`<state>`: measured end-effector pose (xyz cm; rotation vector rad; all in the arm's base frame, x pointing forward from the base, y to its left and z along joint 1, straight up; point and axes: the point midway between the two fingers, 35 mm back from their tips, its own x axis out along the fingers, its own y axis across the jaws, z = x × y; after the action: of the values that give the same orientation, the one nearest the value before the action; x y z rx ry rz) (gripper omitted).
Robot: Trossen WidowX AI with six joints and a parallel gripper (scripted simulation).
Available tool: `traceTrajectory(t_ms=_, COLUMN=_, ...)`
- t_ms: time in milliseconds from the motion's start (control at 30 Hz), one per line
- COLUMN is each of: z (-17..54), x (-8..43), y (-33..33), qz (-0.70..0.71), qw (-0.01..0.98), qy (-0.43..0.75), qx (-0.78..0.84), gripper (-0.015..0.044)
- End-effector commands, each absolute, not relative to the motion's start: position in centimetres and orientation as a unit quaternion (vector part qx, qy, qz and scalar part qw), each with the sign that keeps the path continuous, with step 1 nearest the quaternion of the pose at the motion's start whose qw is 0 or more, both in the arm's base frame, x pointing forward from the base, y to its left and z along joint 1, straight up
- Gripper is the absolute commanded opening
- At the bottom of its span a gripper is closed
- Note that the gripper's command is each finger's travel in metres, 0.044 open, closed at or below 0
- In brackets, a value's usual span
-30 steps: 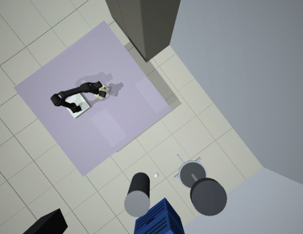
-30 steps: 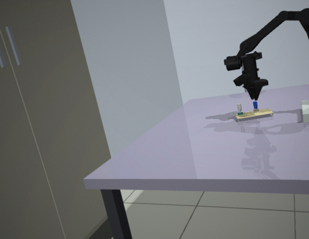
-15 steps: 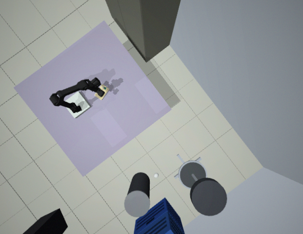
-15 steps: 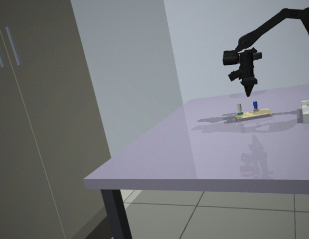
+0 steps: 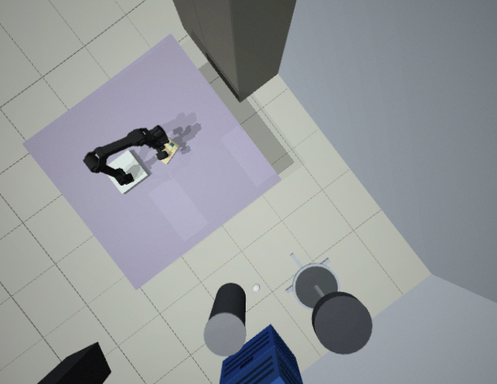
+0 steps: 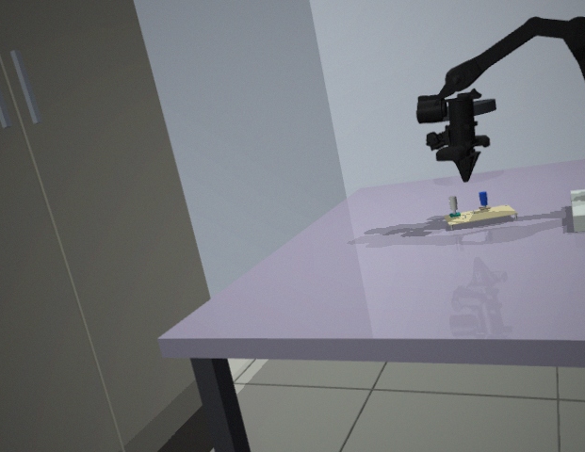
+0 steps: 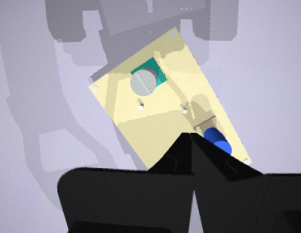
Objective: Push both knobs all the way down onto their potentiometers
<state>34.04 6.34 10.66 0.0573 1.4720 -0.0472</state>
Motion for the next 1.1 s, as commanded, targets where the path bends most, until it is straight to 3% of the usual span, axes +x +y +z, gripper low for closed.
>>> traceTrajectory(t_ms=0, z=10.8, x=34.3, y=6.5, qz=-0.063, qw=0.736, qy=0.670, qx=0.072, gripper=0.0000)
traceTrajectory(t_ms=1067, z=11.7, x=35.9, y=7.8, qz=-0.414, qw=0.577, qy=0.546, qx=0.444, gripper=0.0000)
